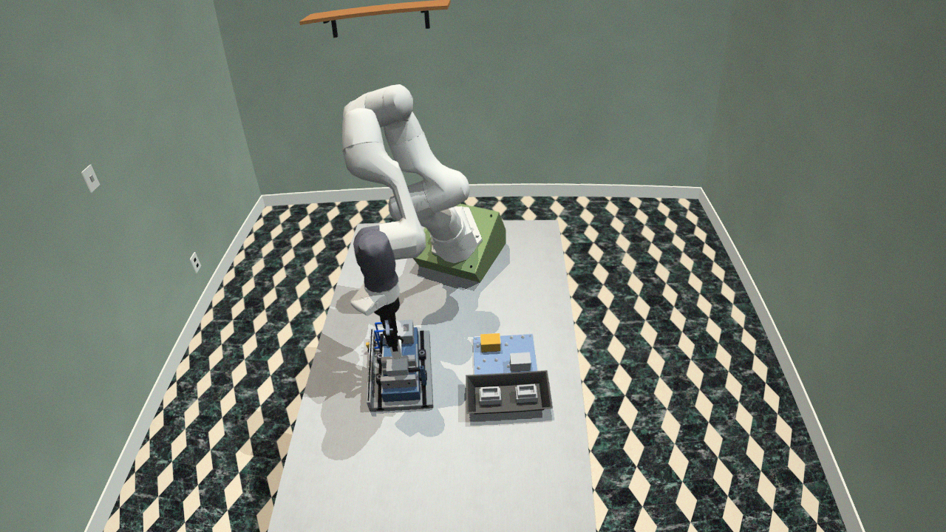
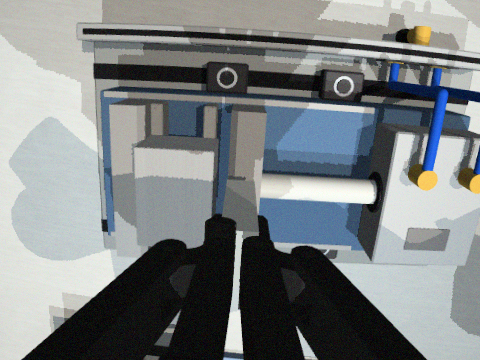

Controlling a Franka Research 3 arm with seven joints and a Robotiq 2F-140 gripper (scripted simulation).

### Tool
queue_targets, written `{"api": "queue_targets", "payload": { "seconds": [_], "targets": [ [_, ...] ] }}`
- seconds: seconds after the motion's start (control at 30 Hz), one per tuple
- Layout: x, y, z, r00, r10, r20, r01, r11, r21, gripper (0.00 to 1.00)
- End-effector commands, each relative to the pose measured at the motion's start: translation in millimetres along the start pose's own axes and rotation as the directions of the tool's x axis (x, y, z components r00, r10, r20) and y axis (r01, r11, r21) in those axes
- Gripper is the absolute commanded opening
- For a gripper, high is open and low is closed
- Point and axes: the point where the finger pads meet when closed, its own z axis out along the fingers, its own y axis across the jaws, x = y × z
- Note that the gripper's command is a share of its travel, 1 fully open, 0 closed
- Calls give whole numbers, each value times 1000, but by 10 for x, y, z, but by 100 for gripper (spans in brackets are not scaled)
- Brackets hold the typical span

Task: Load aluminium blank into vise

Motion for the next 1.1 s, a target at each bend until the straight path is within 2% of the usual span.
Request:
{"api": "queue_targets", "payload": {
  "seconds": [0.0,0.27,0.33,0.73,1.07],
  "targets": [
    [5,13,-63,1000,1,0,-1,1000,-4,0],
    [5,12,-280,1000,1,0,-1,1000,-4,0],
    [5,12,-280,1000,1,0,-1,1000,-4,0],
    [5,10,-631,1000,1,0,-1,1000,-4,0],
    [5,10,-720,1000,1,0,-1,1000,-4,0]
  ]
}}
